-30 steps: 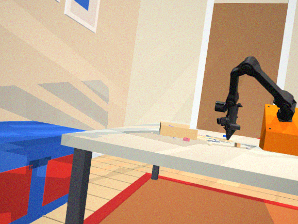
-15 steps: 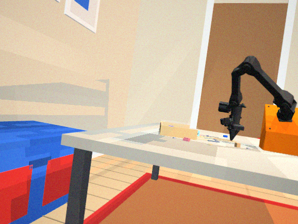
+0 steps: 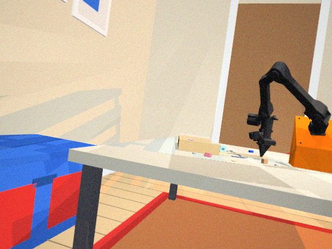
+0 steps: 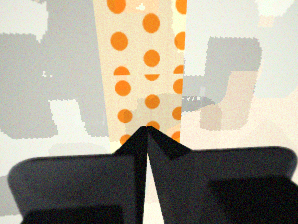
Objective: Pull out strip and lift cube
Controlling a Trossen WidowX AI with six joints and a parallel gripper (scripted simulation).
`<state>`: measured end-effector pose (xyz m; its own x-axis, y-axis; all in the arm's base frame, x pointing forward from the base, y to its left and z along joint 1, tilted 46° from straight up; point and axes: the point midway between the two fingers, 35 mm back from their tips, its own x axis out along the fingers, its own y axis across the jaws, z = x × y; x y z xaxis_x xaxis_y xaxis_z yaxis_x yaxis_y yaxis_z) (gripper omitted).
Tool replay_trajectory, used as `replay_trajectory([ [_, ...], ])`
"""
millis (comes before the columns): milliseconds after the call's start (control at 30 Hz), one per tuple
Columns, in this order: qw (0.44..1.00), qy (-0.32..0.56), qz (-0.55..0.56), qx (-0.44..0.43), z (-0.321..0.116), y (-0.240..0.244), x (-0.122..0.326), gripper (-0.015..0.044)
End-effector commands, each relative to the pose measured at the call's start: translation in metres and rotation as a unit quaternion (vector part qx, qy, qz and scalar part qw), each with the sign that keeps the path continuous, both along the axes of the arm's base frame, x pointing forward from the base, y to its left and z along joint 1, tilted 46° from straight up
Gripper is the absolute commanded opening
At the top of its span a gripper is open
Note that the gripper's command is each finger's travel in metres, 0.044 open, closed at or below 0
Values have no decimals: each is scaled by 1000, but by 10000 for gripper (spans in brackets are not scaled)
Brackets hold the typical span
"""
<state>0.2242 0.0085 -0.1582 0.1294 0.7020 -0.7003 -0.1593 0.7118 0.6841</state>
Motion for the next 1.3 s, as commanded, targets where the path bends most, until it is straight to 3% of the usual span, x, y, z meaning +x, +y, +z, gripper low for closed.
replay_trajectory([
  [0, 1000, 14, 6, 1, -4, 4, -13, 0],
  [1067, 1000, 14, 6, 1, -4, 4, -13, 0],
  [1267, 1000, 14, 6, -1, 28, -30, -7, 0],
])
